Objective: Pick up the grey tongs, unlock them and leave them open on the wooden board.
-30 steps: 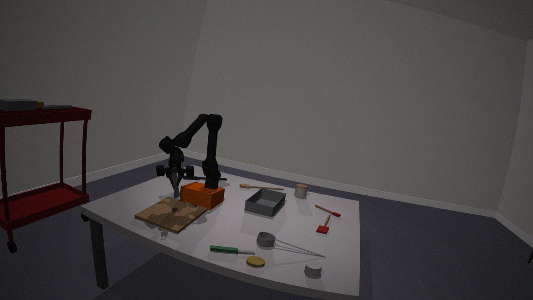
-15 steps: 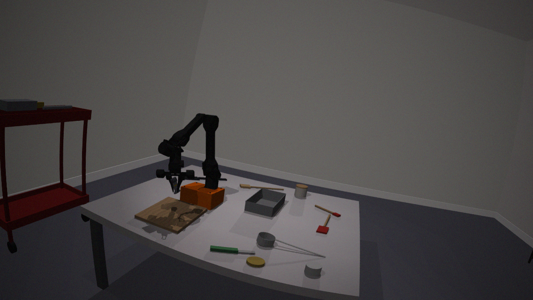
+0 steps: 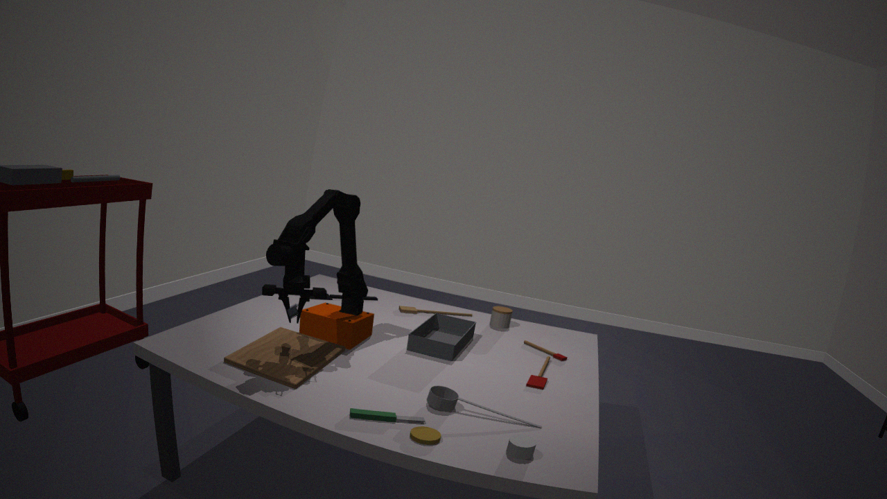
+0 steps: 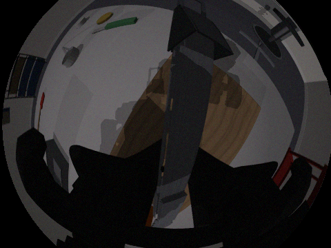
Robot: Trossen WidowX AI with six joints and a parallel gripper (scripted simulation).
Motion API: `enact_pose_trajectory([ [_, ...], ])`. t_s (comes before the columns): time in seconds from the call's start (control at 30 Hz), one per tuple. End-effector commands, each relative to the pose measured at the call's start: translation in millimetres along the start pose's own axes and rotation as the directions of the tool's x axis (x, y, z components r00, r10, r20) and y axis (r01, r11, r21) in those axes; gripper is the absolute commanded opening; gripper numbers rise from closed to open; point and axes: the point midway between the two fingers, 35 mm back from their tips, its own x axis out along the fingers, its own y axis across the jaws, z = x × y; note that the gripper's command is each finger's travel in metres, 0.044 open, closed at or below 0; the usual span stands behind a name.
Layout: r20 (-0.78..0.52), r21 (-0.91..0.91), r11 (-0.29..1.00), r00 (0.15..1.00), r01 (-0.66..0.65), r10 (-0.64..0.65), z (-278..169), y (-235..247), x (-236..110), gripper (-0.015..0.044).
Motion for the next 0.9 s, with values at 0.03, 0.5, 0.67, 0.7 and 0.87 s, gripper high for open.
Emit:
enact_pose_trajectory([
  [0.03,-0.11,-0.039,0.999,0.993,0.03,-0.034,1,1,-5,-0.015],
  [0.5,-0.205,-0.075,0.996,0.977,0.044,-0.059,-1,4,-7,-0.015],
  [0.67,-0.205,-0.074,0.996,0.977,0.044,-0.059,-1,3,-3,-0.015],
  [0.7,-0.205,-0.074,0.996,0.977,0.044,-0.059,-1,3,-2,-0.015],
  [0.87,-0.205,-0.074,0.996,0.977,0.044,-0.059,-2,2,6,-0.015],
])
